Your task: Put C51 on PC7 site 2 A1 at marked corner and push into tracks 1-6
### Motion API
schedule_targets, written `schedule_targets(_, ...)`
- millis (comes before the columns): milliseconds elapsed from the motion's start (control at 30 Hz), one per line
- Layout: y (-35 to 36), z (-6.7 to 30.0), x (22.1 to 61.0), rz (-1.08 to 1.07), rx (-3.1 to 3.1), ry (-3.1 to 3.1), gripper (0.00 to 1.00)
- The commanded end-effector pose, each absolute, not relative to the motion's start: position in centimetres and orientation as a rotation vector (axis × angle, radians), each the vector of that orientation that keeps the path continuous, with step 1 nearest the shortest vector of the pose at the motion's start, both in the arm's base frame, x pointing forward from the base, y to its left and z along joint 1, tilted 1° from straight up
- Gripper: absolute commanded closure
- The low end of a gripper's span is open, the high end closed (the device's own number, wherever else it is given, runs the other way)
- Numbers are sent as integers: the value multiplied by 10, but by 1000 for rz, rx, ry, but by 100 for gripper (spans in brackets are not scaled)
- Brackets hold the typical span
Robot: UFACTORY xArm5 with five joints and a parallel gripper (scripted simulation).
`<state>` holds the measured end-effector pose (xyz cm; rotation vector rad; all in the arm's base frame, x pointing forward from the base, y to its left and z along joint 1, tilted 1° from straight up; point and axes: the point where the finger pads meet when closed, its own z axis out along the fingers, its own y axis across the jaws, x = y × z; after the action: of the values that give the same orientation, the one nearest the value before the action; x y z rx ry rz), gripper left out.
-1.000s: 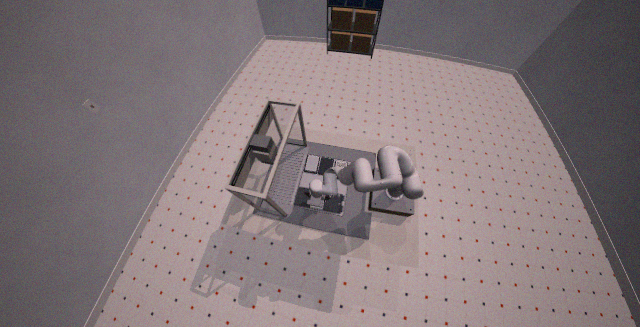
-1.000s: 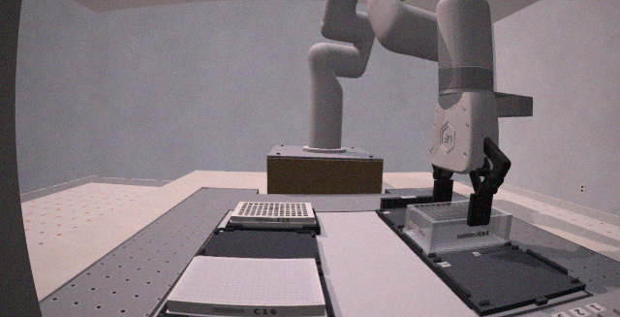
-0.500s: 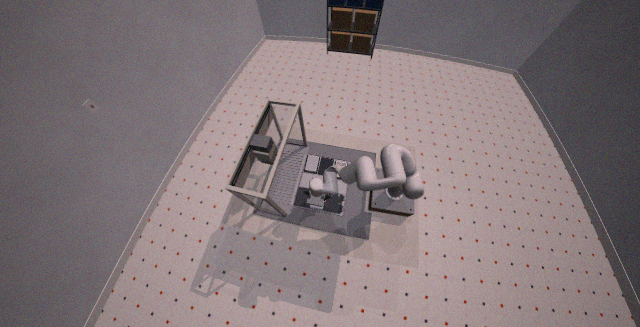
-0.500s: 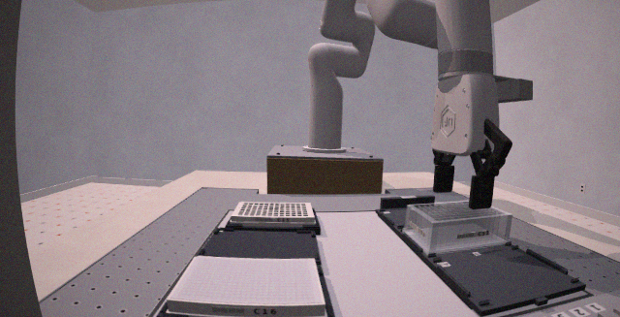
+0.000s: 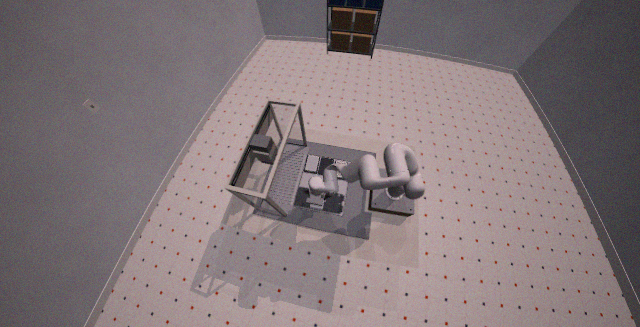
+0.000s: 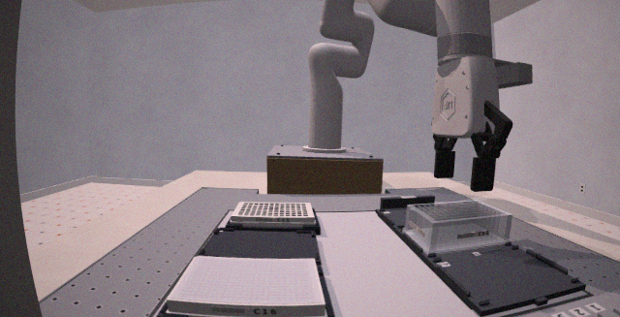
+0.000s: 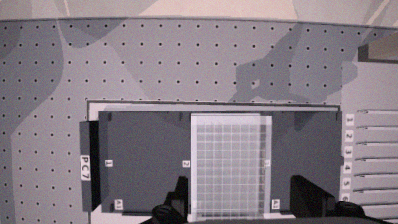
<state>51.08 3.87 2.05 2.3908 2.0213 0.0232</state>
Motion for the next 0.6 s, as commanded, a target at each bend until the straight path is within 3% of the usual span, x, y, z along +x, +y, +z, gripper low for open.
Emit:
schedule_targets(0,39,28,512,29,2389,2019,0)
schedule_targets(567,38,53,512,29,2389,2019,0)
